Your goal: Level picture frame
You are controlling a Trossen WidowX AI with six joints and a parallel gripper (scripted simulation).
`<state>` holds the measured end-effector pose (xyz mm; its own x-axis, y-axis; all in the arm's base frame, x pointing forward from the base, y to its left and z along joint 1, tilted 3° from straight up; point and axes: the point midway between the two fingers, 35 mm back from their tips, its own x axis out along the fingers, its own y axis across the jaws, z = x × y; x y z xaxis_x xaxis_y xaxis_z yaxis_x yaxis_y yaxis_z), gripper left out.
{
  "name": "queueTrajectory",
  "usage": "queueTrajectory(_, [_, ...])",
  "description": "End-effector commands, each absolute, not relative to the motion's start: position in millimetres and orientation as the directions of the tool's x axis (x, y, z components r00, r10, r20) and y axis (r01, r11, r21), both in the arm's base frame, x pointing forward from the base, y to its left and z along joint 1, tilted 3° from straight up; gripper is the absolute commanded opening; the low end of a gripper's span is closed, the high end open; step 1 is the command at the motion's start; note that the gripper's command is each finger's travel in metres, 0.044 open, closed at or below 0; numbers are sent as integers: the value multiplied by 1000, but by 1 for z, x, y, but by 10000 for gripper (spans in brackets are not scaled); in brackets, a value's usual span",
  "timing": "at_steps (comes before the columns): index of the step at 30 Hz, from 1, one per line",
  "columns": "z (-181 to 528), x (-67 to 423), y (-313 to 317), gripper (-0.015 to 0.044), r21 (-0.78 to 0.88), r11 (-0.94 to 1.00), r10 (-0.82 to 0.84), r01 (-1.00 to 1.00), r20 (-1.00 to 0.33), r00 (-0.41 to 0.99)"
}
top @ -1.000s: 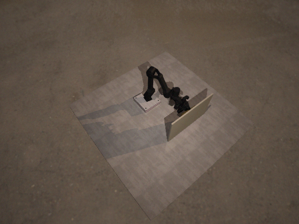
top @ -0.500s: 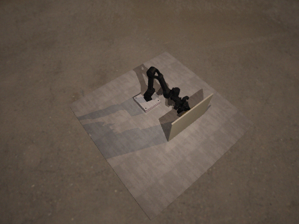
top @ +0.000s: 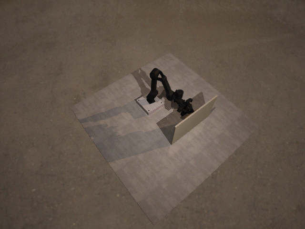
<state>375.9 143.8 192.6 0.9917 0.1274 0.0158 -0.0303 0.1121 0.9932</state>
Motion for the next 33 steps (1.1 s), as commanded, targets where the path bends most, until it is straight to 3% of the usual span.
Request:
queueTrajectory(1, [193,376,144,0,993,112,127,-30,16,992])
queueTrajectory(33, [192,376,143,0,999,-33,128,-11,15,992])
